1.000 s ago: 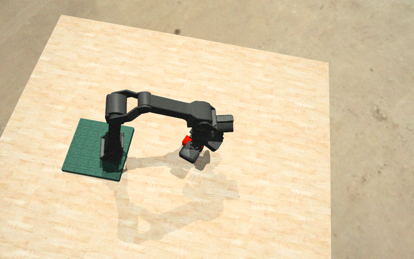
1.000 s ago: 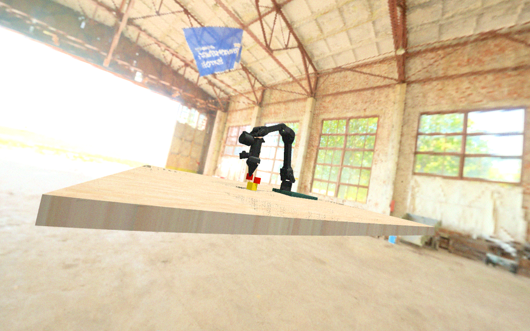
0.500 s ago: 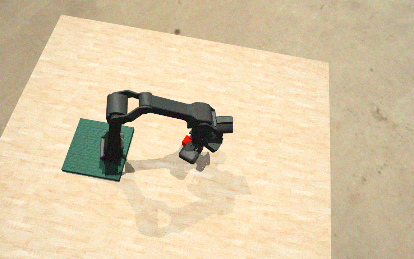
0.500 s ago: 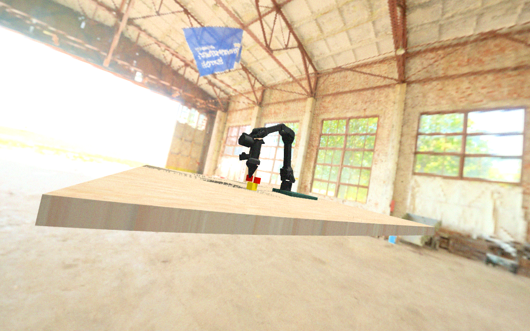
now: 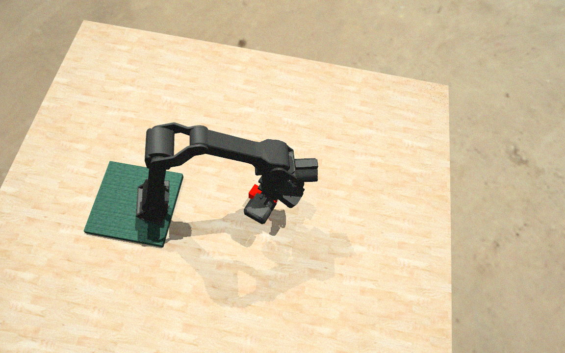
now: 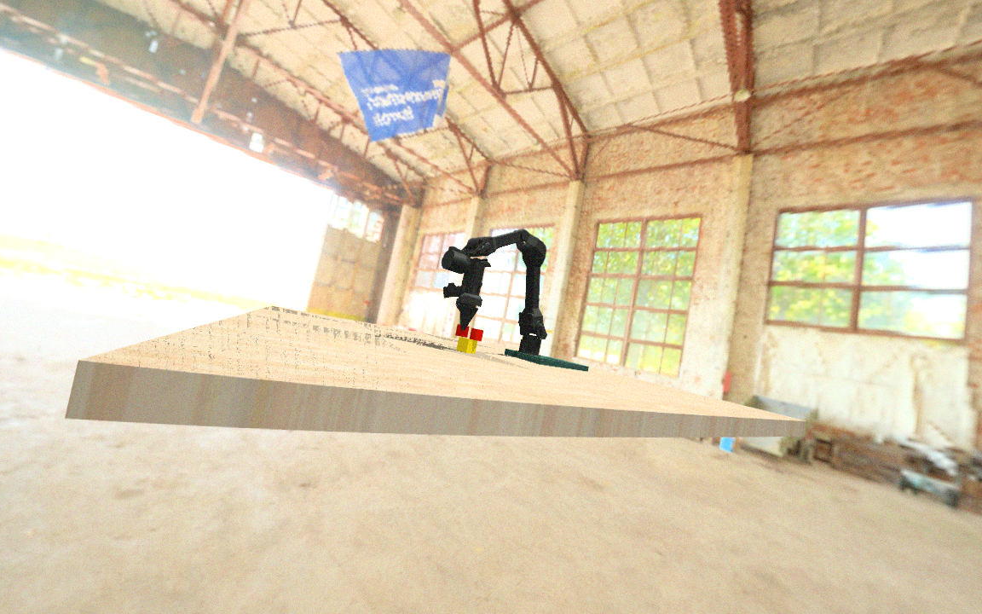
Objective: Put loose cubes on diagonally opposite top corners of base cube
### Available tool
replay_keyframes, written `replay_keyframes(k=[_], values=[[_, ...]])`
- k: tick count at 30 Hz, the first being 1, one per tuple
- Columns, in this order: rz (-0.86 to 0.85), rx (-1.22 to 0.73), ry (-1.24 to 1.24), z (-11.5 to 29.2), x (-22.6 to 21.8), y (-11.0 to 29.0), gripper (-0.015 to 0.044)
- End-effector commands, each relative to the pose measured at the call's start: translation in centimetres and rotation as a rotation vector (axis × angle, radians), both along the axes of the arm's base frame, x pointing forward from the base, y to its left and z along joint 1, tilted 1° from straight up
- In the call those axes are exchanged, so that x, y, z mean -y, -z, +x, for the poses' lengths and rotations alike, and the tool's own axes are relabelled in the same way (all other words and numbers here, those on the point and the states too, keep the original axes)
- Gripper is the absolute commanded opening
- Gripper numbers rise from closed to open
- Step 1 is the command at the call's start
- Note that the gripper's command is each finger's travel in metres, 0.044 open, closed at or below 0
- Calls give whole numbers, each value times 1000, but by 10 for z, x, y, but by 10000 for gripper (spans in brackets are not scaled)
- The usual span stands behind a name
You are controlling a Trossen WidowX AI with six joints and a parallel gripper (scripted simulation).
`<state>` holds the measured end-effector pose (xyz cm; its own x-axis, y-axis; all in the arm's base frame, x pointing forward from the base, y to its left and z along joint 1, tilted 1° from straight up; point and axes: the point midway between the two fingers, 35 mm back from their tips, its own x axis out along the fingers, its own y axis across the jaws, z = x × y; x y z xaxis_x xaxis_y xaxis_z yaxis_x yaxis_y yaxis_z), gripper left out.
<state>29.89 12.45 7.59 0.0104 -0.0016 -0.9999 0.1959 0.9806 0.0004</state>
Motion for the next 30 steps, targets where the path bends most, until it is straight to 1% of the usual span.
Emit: replay_keyframes(k=[1, 6, 30], values=[[3, -1, 4, 0, 0, 1, 205], [3, -1, 4, 0, 0, 1, 205], [0, 0, 0, 0, 0, -46, 205]])
